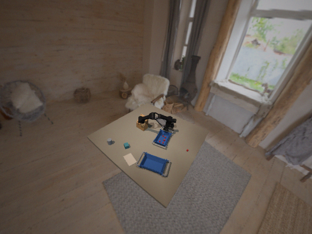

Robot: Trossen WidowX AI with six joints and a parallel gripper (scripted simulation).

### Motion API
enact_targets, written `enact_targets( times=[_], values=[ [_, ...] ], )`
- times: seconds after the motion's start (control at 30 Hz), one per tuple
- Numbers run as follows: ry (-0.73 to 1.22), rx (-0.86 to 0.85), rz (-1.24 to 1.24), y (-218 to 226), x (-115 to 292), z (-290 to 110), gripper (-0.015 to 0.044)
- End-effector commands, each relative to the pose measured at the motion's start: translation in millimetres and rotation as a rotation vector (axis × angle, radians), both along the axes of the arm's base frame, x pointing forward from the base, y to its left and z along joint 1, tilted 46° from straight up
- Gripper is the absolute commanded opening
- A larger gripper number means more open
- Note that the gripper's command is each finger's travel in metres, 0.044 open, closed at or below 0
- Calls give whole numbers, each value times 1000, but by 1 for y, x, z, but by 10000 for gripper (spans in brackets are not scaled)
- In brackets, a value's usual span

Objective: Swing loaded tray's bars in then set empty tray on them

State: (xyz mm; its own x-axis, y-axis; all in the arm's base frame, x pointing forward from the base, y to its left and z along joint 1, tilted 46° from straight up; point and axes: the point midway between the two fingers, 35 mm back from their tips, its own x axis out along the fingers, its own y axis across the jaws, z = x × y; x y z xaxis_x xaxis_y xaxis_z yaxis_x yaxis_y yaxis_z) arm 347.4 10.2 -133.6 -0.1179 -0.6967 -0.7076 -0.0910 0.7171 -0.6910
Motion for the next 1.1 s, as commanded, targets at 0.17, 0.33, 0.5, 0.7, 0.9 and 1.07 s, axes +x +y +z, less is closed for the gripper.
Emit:
enact_targets(
  times=[0.17, 0.33, 0.5, 0.7, 0.9, 1.07],
  values=[
    [-10, -10, 0, -6, 6, 28, 80],
    [-9, -11, 0, -14, 7, 37, 80],
    [-9, -12, 0, -33, 7, 45, 80],
    [-9, -13, 0, -52, 7, 45, 80],
    [-9, -11, 0, -32, 11, 59, 80],
    [-9, -11, 0, -15, 13, 72, 80]
  ],
)
